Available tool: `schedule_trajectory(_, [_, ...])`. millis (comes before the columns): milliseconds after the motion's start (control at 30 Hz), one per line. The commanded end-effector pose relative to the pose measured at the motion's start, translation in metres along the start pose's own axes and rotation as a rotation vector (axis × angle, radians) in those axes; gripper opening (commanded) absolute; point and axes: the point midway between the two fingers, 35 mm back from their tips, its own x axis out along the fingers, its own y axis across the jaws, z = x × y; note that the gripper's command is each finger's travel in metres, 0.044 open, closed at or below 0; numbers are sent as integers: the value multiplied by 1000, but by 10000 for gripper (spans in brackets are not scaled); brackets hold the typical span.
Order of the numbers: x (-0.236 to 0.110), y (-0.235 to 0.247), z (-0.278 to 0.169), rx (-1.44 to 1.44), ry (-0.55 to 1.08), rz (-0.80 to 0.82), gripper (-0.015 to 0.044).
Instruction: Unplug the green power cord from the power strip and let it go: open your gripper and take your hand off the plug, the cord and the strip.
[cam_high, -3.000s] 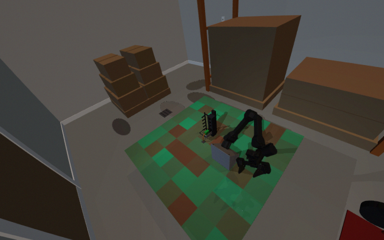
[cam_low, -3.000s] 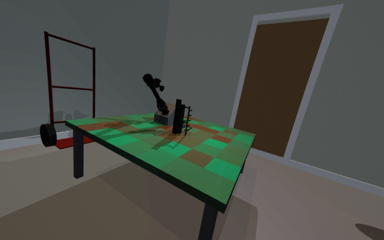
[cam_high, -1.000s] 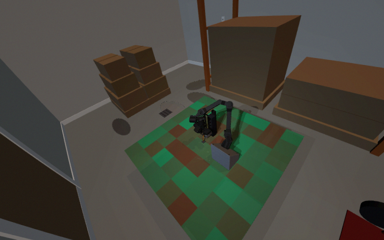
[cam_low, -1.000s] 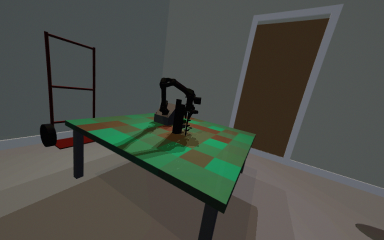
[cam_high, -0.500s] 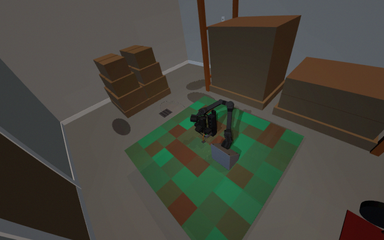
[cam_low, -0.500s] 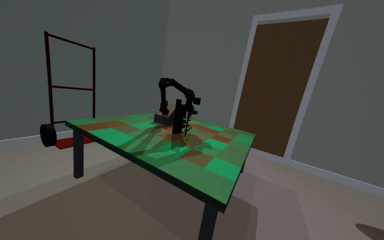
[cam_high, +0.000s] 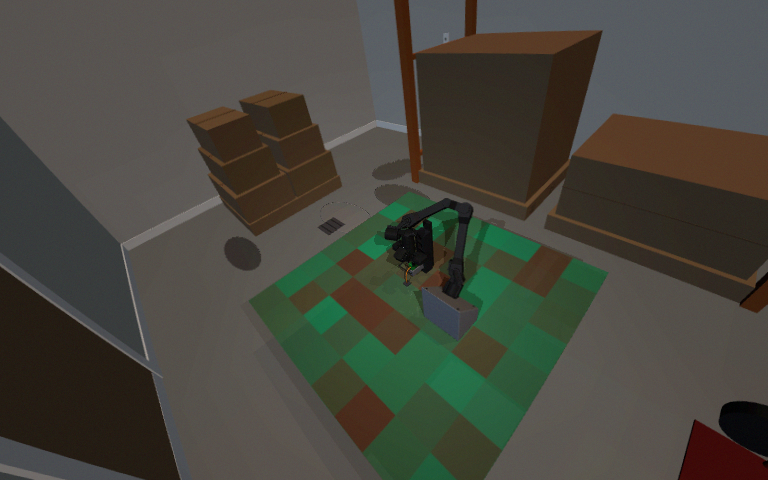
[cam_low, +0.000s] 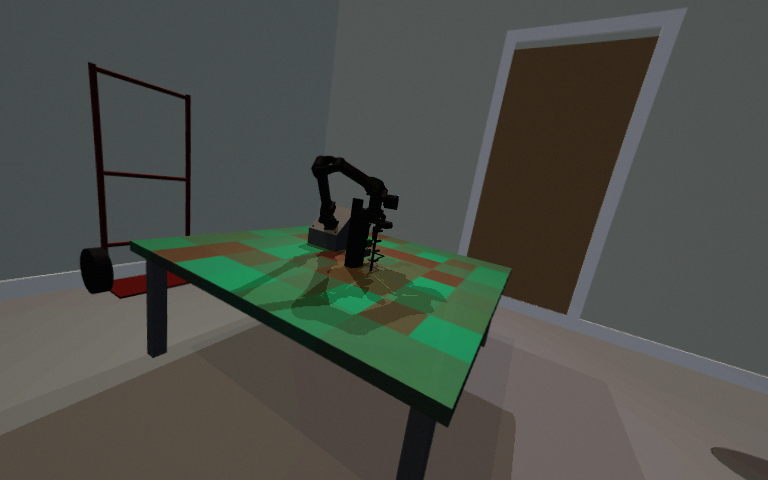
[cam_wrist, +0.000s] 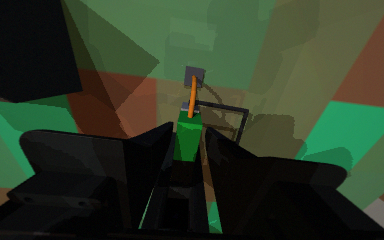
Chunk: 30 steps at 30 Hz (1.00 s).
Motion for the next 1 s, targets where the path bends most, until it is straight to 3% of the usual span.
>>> schedule_trajectory(0, [-1, 1, -6, -1, 3, -5, 160])
schedule_trajectory(500, [11, 1, -7, -1, 4, -6, 160])
schedule_trajectory(633, [8, 0, -6, 5, -1, -4, 55])
schedule_trajectory(967, [8, 0, -5, 4, -2, -4, 0])
